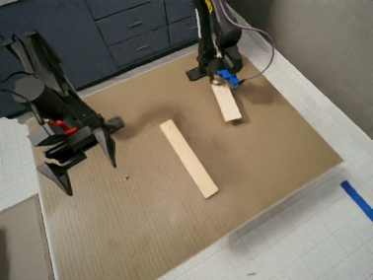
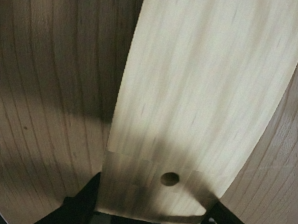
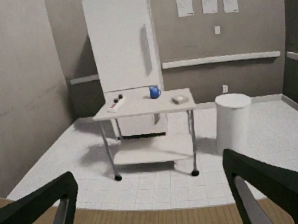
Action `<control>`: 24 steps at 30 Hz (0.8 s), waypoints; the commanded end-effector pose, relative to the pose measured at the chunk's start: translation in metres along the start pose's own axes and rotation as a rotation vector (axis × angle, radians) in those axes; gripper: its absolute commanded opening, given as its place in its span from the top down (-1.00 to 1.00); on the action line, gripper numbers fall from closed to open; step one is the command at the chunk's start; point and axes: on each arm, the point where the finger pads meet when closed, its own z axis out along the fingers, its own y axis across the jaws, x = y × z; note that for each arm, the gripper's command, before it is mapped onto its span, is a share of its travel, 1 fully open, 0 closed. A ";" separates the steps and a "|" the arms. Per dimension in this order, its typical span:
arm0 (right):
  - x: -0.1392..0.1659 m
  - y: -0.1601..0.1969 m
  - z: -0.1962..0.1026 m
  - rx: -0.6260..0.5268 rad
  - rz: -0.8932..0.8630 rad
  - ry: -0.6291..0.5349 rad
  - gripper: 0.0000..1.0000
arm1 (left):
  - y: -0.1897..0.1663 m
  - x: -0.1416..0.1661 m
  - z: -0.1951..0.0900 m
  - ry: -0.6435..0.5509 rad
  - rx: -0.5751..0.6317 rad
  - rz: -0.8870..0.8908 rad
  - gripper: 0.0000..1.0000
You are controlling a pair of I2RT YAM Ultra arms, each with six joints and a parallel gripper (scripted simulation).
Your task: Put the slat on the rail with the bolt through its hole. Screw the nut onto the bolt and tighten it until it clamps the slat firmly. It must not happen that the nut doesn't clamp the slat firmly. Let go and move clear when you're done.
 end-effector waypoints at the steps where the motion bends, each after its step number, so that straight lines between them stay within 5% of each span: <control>1: -0.003 -0.002 0.000 0.008 -0.006 -0.006 -1.00 | -0.003 -0.016 -0.014 -0.047 -0.007 -0.006 -0.45; 24: -0.003 -0.002 0.000 0.008 -0.006 -0.006 -1.00 | -0.060 -0.087 -0.040 -0.051 0.001 -0.091 -0.45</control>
